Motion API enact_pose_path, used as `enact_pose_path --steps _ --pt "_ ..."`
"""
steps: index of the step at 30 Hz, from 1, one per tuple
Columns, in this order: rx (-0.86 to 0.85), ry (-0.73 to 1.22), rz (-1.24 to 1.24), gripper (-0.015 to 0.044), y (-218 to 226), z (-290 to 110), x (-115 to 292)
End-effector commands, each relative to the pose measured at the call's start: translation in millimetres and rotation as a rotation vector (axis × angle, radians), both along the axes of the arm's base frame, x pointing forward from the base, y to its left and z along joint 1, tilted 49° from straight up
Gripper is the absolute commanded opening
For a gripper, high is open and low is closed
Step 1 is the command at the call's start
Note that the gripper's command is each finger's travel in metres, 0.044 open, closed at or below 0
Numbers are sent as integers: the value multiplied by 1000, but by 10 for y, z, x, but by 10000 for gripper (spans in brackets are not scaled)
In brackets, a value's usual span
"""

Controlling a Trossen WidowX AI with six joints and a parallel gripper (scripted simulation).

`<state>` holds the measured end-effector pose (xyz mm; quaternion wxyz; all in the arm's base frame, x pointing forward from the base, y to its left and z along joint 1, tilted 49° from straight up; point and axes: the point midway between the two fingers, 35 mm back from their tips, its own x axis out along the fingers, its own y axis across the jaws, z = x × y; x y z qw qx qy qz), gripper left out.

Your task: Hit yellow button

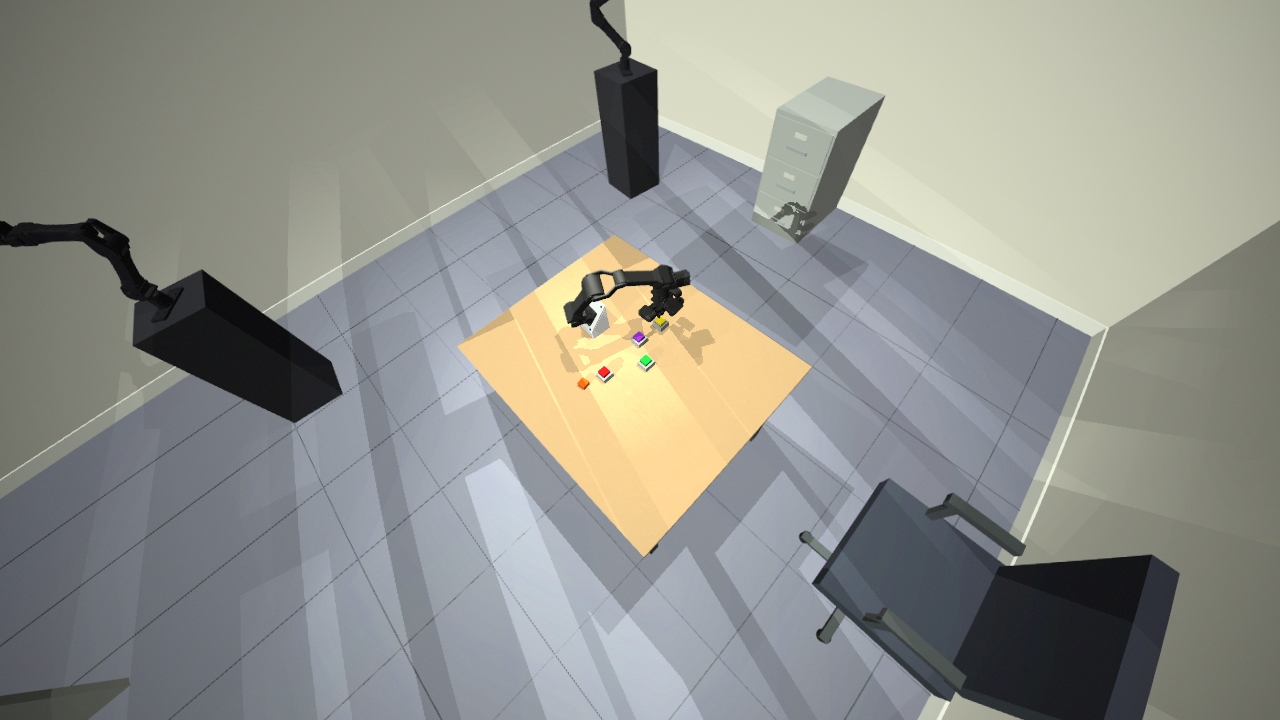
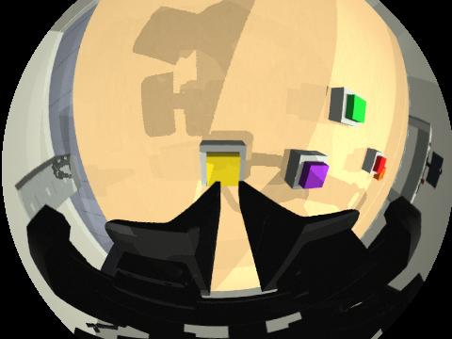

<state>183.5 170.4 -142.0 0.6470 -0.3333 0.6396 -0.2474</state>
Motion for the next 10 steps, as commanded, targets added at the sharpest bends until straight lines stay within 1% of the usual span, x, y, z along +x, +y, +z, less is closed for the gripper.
enact_pose_path --steps 1,5,9,10 --pt "20 -13 -4 151 262 146 165" --pt "20 -13 -4 256 486 361 329" --pt "20 -14 -4 361 495 372 336" --pt "20 -14 -4 361 495 372 336"
